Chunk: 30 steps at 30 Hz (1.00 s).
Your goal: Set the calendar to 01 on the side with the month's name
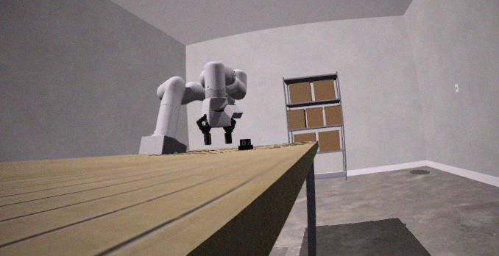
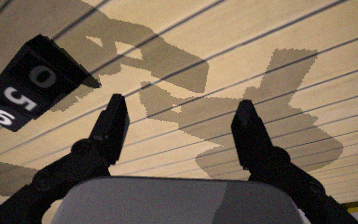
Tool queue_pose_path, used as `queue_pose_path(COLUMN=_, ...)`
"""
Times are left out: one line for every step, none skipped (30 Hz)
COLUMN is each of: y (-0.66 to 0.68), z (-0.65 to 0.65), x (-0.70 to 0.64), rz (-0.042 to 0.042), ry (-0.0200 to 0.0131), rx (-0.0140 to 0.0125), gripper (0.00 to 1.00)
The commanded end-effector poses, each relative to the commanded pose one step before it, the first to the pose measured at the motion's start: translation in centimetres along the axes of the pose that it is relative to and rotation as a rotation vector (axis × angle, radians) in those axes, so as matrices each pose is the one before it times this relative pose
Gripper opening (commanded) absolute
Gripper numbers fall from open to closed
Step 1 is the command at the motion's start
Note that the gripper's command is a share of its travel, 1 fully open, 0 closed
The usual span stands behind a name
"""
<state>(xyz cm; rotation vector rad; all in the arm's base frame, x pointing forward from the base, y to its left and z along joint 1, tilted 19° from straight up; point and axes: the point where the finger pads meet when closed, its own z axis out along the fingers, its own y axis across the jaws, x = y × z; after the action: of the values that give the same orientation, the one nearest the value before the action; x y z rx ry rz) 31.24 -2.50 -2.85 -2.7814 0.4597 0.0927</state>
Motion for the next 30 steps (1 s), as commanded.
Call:
queue_pose_path(y=-0.002, z=-0.107, x=0.076, rz=0.0003, ry=0.00316, rx=0.00037, gripper=1.0)
queue_pose_path(y=0.0, z=0.0, x=0.0, rz=0.0, ry=0.0, rx=0.0, gripper=1.0)
queue_pose_path(y=0.0, z=0.0, x=0.0, rz=0.0, ry=0.0, rx=0.0, gripper=1.0)
queue_pose_path(y=0.0, z=0.0, x=0.0, rz=0.0, ry=0.0, rx=0.0, gripper=1.0)
queue_pose_path(y=0.0, z=0.0, x=0.0, rz=0.0, ry=0.0, rx=0.0, gripper=1.0)
queue_pose_path(y=0.0, z=0.0, x=0.0, rz=0.0, ry=0.0, rx=0.0, gripper=1.0)
queue_pose_path(y=0.0, z=-0.004, x=0.0, rz=0.0, ry=0.0, rx=0.0, gripper=1.0)
queue_pose_path(y=0.0, z=-0.024, x=0.0, rz=0.0, ry=0.0, rx=0.00001, gripper=1.0)
queue_pose_path(y=0.0, z=-0.06, x=0.001, rz=-0.00001, ry=0.00001, rx=0.00001, gripper=1.0)
queue_pose_path(y=0.0, z=-0.107, x=0.001, rz=-0.00001, ry=0.00001, rx=0.00001, gripper=1.0)
queue_pose_path(y=0.0, z=-0.16, x=0.0, rz=0.0, ry=0.0, rx=0.0, gripper=1.0)
queue_pose_path(y=0.0, z=-0.215, x=-0.001, rz=0.00001, ry=-0.00001, rx=-0.00001, gripper=1.0)
queue_pose_path(y=0.0, z=-0.27, x=0.001, rz=-0.00001, ry=0.00001, rx=0.00002, gripper=1.0)
queue_pose_path(y=0.0, z=-0.32, x=0.0, rz=0.0, ry=0.0, rx=0.0, gripper=1.0)
queue_pose_path(y=0.001, z=-0.364, x=-0.001, rz=0.00001, ry=-0.00001, rx=-0.00003, gripper=1.0)
queue_pose_path(y=0.0, z=0.0, x=0.0, rz=0.0, ry=0.0, rx=0.0, gripper=1.0)
queue_pose_path(y=0.0, z=0.0, x=0.0, rz=0.0, ry=0.0, rx=0.0, gripper=1.0)
queue_pose_path(y=0.0, z=-0.403, x=0.001, rz=-0.00001, ry=0.0, rx=0.00001, gripper=1.0)
queue_pose_path(y=-0.001, z=-0.432, x=0.001, rz=-0.00001, ry=0.0, rx=0.00002, gripper=1.0)
queue_pose_path(y=0.0, z=-0.451, x=0.0, rz=0.0, ry=0.0, rx=0.00001, gripper=1.0)
queue_pose_path(y=0.0, z=-0.46, x=0.0, rz=0.0, ry=0.0, rx=0.0, gripper=1.0)
queue_pose_path(y=0.0, z=-0.457, x=0.0, rz=0.0, ry=0.0, rx=0.0, gripper=1.0)
queue_pose_path(y=0.0, z=-0.442, x=0.0, rz=0.0, ry=0.0, rx=0.0, gripper=1.0)
queue_pose_path(y=0.001, z=-0.414, x=-0.001, rz=0.00001, ry=0.0, rx=-0.00002, gripper=1.0)
queue_pose_path(y=0.0, z=-0.375, x=0.0, rz=0.0, ry=0.0, rx=-0.00001, gripper=1.0)
queue_pose_path(y=-0.001, z=-0.327, x=0.001, rz=-0.00001, ry=0.0, rx=0.00004, gripper=1.0)
queue_pose_path(y=0.001, z=-0.265, x=-0.001, rz=0.00001, ry=0.0, rx=-0.00004, gripper=1.0)
queue_pose_path(y=-0.001, z=-0.203, x=0.001, rz=-0.00001, ry=0.0, rx=0.00004, gripper=1.0)
queue_pose_path(y=0.001, z=-0.136, x=0.0, rz=0.00001, ry=0.0, rx=-0.00002, gripper=1.0)
queue_pose_path(y=0.001, z=-0.077, x=-0.001, rz=0.00001, ry=0.0, rx=-0.00003, gripper=1.0)
